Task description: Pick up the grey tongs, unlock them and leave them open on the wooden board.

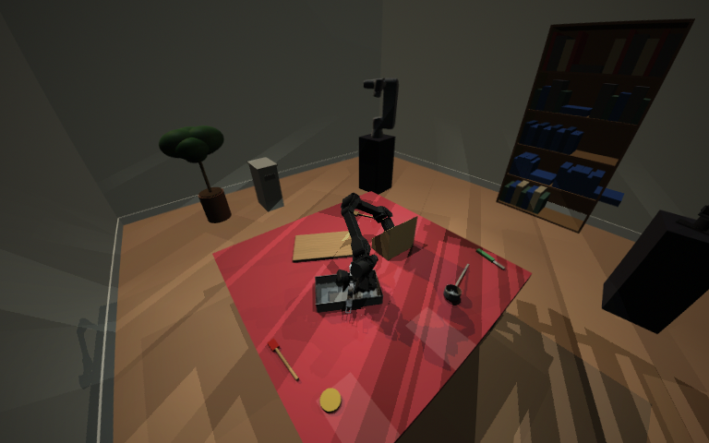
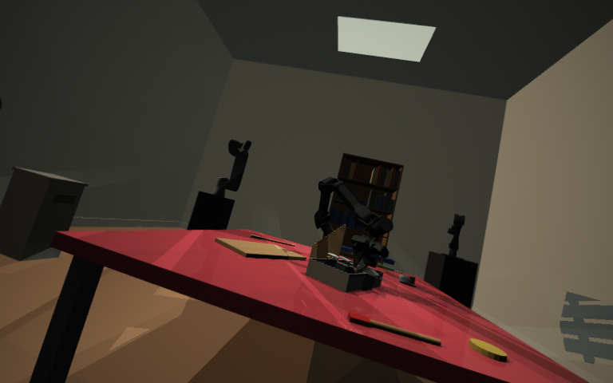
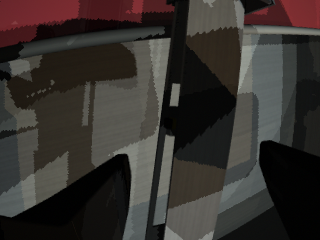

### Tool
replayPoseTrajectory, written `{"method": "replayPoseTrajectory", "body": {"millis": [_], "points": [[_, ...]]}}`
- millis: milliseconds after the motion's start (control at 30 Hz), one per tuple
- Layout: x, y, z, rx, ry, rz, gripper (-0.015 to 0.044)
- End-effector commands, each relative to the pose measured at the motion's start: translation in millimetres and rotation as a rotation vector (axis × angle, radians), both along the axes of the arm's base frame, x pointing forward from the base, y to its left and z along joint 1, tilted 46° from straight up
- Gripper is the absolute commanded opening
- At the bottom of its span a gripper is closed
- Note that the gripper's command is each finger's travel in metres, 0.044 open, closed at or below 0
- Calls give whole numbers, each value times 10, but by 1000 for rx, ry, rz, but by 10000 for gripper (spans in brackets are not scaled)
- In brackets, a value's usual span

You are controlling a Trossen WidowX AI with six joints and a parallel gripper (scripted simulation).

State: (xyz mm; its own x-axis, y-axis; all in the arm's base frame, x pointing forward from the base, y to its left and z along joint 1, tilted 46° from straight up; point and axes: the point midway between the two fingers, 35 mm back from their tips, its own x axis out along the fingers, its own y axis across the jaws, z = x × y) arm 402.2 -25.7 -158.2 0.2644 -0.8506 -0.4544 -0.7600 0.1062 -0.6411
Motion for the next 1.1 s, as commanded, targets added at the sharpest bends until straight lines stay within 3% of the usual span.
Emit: {"method": "replayPoseTrajectory", "body": {"millis": [0, 400, 500, 1067], "points": [[-24, -69, -40, -10, 13, 3, 260], [3, -214, -91, -17, 12, 2, 260], [33, -193, -71, -9, -1, -2, 181], [33, -193, -71, -9, -1, -2, 68]]}}
